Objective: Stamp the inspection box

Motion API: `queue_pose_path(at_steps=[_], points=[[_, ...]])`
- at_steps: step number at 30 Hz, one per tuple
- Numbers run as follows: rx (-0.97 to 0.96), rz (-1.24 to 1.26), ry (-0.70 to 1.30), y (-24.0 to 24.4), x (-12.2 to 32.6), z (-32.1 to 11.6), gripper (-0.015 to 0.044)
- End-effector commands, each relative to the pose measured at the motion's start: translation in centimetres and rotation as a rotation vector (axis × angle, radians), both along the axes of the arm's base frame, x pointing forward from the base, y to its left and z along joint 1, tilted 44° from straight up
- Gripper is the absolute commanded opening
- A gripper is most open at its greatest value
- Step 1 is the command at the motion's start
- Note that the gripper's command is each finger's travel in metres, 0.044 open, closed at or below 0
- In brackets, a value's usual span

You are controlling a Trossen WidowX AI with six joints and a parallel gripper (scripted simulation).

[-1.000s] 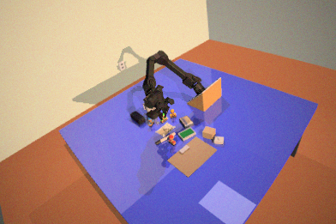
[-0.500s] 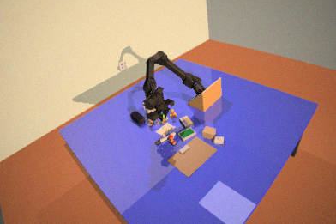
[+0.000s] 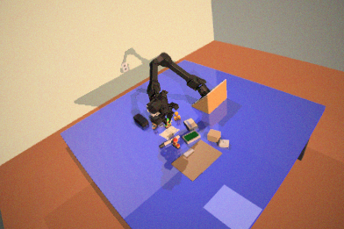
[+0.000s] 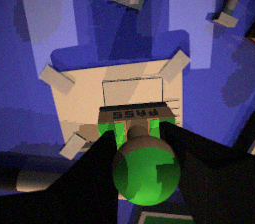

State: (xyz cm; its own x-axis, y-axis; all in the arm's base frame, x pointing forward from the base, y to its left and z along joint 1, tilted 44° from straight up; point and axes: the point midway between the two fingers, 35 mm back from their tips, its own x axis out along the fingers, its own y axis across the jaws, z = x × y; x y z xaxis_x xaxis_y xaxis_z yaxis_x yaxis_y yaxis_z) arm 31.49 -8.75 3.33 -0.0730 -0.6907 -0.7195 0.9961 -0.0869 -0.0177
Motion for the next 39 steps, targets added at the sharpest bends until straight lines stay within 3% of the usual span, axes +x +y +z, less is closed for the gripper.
queue_pose_path(at_steps=[1, 39], points=[[-0.004, 0.0, 0.006, -0.3, -0.2, -0.3, 0.0], [-0.006, -0.002, 0.008, -2.1, -0.5, -2.0, 0.0]])
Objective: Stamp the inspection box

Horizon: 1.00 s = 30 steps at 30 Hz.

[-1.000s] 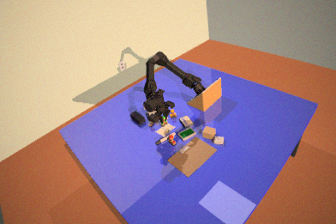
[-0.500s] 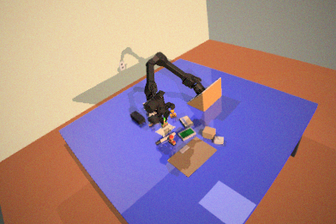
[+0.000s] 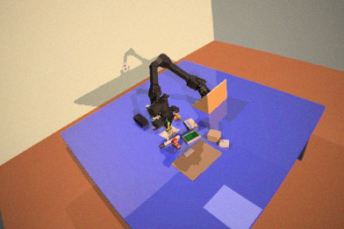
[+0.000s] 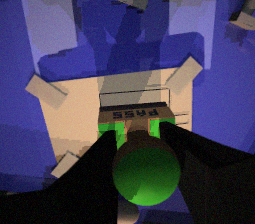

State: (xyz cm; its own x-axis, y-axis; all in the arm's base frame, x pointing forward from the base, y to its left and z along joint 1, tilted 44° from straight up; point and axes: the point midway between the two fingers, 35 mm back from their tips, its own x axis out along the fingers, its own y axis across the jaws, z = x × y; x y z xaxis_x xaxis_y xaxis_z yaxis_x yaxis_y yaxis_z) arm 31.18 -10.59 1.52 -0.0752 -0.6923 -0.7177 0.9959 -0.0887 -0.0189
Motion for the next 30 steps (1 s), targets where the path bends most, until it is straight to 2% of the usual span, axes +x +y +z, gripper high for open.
queue_pose_path(at_steps=[1, 30], points=[[-0.004, 0.0, 0.006, -0.31, -0.22, -0.26, 0.0], [-0.004, -0.002, 0.007, -0.85, -0.34, -0.77, 0.0]])
